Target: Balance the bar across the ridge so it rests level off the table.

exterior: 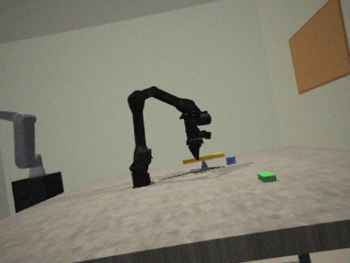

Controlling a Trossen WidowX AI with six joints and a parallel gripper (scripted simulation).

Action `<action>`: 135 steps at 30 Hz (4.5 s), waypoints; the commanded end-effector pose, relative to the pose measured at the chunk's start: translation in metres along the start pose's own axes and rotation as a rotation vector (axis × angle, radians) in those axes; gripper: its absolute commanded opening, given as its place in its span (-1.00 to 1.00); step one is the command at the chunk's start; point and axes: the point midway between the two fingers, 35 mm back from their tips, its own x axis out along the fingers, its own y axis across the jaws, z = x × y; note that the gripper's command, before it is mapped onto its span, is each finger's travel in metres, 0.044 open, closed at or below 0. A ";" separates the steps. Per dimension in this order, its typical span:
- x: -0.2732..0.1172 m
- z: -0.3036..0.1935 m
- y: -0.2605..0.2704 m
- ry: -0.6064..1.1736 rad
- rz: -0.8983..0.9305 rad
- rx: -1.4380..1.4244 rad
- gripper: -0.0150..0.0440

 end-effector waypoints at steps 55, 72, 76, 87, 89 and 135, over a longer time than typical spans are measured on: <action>0.000 0.000 0.000 0.000 0.000 0.000 0.08; 0.000 0.000 0.000 0.000 0.000 0.000 0.09; 0.000 0.000 0.000 0.000 0.000 0.000 0.09; 0.000 0.000 0.000 0.000 0.000 0.000 0.14; 0.000 0.000 0.000 0.000 0.000 0.000 0.14; -0.100 0.000 0.000 0.000 0.000 0.000 1.00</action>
